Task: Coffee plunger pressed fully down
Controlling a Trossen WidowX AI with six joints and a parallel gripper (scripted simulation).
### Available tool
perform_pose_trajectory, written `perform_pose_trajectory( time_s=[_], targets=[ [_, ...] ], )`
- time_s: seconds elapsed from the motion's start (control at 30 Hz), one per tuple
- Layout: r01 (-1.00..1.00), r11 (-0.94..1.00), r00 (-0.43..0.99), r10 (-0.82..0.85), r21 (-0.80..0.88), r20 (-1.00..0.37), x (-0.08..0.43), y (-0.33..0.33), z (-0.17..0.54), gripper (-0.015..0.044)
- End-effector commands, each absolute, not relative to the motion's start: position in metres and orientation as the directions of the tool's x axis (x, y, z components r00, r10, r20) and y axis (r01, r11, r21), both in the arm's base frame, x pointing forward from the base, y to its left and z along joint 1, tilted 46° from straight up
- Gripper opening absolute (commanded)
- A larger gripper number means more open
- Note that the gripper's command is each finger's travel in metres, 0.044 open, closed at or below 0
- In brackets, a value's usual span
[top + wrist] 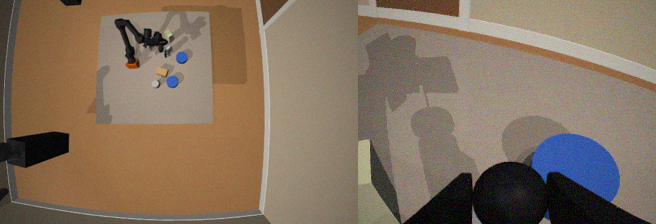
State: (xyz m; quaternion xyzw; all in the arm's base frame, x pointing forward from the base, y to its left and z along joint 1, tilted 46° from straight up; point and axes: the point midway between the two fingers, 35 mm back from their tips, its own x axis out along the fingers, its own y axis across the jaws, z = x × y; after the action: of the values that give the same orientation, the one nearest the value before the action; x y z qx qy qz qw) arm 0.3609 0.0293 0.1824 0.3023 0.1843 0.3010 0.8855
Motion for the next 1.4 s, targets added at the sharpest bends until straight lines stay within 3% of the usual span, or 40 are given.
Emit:
perform_pose_trajectory(
  time_s=[0.0, 1.37],
  targets=[
    [-0.411, 0.608, 0.716, 0.676, 0.679, -0.172, 0.355, 0.047, 0.162, 0.0116],
    [-0.413, 0.605, 0.717, 0.677, 0.680, -0.167, 0.364, 0.057, 0.153, 0.0116]
  ],
)
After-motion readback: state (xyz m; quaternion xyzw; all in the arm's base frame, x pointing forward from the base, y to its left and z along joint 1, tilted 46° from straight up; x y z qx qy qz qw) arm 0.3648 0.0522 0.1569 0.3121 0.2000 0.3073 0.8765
